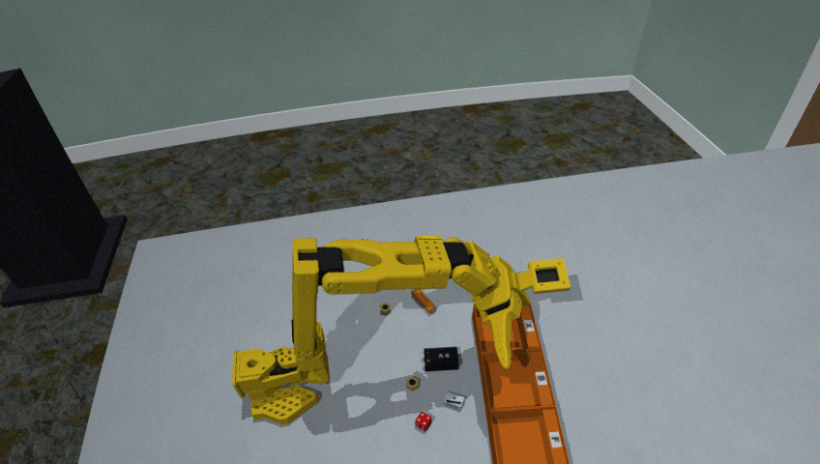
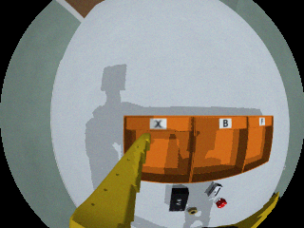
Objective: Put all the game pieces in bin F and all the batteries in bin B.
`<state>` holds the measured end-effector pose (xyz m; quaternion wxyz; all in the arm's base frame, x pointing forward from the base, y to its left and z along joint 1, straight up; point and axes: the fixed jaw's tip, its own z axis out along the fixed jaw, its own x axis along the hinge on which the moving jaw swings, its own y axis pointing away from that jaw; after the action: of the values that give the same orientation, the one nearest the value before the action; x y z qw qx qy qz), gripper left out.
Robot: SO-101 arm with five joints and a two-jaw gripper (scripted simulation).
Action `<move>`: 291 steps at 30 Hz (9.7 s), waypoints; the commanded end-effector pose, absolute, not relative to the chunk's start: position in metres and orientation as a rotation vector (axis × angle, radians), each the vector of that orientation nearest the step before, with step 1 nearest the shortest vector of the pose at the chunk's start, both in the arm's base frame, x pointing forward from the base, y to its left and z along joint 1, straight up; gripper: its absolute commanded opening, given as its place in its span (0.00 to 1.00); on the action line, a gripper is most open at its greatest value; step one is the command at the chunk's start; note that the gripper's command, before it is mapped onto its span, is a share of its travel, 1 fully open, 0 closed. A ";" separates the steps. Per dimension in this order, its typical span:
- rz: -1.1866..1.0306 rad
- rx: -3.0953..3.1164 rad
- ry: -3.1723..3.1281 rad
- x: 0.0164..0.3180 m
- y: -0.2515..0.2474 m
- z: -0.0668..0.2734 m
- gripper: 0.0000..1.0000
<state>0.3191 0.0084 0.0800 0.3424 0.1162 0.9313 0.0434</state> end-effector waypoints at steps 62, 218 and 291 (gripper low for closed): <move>-0.011 1.170 2.835 0.171 -0.082 0.067 0.23; -0.003 1.203 2.883 0.166 -0.083 0.009 0.00; -0.020 1.083 2.865 0.189 -0.101 0.067 0.00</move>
<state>0.1864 -0.0970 0.0593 0.0220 0.3518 0.9358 -0.0040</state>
